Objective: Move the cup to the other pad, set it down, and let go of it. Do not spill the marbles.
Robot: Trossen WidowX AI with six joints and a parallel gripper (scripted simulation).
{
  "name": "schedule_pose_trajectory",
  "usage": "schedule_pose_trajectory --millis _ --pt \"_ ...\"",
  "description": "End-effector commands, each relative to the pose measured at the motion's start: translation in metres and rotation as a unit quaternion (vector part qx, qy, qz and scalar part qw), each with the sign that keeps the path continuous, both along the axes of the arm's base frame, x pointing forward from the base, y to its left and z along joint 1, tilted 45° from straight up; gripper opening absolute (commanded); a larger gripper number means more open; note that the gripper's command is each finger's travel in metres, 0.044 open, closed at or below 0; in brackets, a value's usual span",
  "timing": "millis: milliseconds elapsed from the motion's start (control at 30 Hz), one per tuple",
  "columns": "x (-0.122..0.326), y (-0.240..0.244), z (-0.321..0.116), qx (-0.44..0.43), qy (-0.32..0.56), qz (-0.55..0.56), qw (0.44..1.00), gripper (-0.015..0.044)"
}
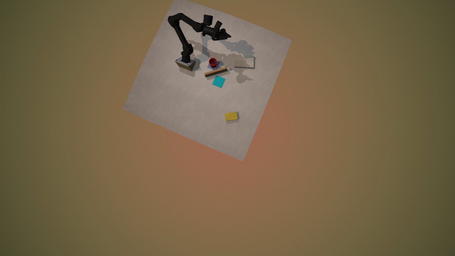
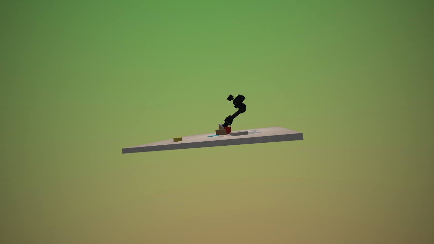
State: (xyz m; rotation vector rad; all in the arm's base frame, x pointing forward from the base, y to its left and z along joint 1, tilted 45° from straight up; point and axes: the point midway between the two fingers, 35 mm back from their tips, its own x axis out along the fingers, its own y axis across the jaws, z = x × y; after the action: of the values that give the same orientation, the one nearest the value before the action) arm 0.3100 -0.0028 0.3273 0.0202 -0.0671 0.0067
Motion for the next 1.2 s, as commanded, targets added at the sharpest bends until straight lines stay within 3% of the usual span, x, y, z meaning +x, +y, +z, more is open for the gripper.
schedule_pose_trajectory --millis 0,167,300,467,567,633,1167 --pt "0.002 0.0 -0.004 0.002 0.011 0.002 1.0 0.0374" --pt "0.019 -0.005 -0.113 0.09 0.267 0.03 0.959 0.0242" --pt "-0.003 -0.005 -0.185 0.197 0.452 0.032 0.87 0.0148" --pt "-0.062 0.009 -0.237 0.375 0.646 0.003 0.665 0.0148" --pt "-0.097 0.022 -0.238 0.488 0.722 -0.031 0.49 0.0148" --pt "-0.105 0.026 -0.234 0.523 0.737 -0.045 0.425 0.0148" --pt "-0.102 0.028 -0.232 0.526 0.738 -0.046 0.42 0.0148"
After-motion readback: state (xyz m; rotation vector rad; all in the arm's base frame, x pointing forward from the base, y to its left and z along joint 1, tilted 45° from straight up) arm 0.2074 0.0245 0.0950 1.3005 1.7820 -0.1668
